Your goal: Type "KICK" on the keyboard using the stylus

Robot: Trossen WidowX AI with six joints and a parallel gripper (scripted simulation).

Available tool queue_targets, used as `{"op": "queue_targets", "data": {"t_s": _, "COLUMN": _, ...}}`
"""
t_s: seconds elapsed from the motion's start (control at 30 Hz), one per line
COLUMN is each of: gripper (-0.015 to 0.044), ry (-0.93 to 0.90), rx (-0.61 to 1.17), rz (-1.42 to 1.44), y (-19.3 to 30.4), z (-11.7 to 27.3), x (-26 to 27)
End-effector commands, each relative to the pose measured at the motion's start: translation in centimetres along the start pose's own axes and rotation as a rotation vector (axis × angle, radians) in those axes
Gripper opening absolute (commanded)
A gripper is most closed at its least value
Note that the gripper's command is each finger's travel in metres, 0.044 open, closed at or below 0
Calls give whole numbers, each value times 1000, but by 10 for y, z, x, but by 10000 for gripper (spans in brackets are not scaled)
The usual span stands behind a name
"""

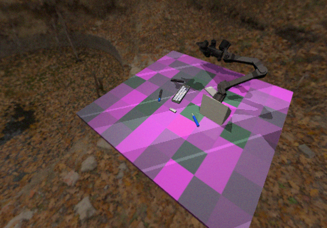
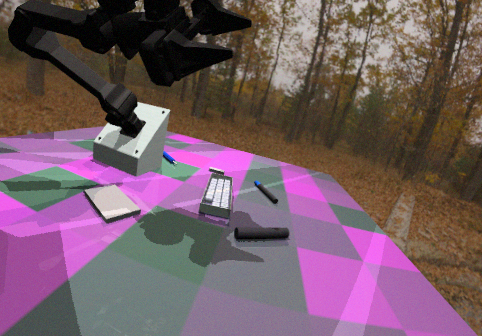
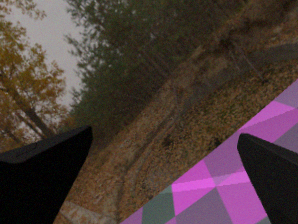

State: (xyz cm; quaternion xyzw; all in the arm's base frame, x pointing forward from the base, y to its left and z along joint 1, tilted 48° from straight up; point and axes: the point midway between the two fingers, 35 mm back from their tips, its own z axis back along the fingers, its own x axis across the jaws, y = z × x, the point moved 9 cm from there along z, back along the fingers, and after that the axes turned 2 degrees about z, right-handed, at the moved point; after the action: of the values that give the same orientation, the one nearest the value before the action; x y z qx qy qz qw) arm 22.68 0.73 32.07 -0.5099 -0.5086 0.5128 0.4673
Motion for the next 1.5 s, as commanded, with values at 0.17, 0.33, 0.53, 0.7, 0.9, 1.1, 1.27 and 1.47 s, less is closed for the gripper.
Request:
{"op": "queue_targets", "data": {"t_s": 0.17, "gripper": 282, "ry": 53, "rx": 299, "rz": -30, "y": 44, "z": -41, "x": 9}}
{"op": "queue_targets", "data": {"t_s": 0.33, "gripper": 151, "ry": 124, "rx": 621, "rz": -2, "y": 100, "z": -74, "x": 24}}
{"op": "queue_targets", "data": {"t_s": 0.53, "gripper": 0, "ry": 219, "rx": 978, "rz": 120, "y": 172, "z": -92, "x": 46}}
{"op": "queue_targets", "data": {"t_s": 0.7, "gripper": 0, "ry": 294, "rx": 1229, "rz": 284, "y": 229, "z": -93, "x": 62}}
{"op": "queue_targets", "data": {"t_s": 0.9, "gripper": 0, "ry": 380, "rx": 1480, "rz": 553, "y": 293, "z": -80, "x": 78}}
{"op": "queue_targets", "data": {"t_s": 1.1, "gripper": 0, "ry": 430, "rx": 1622, "rz": 797, "y": 336, "z": -64, "x": 86}}
{"op": "queue_targets", "data": {"t_s": 1.27, "gripper": 0, "ry": 430, "rx": 1622, "rz": 797, "y": 336, "z": -64, "x": 86}}
{"op": "queue_targets", "data": {"t_s": 1.47, "gripper": 0, "ry": 430, "rx": 1622, "rz": 797, "y": 336, "z": -64, "x": 86}}
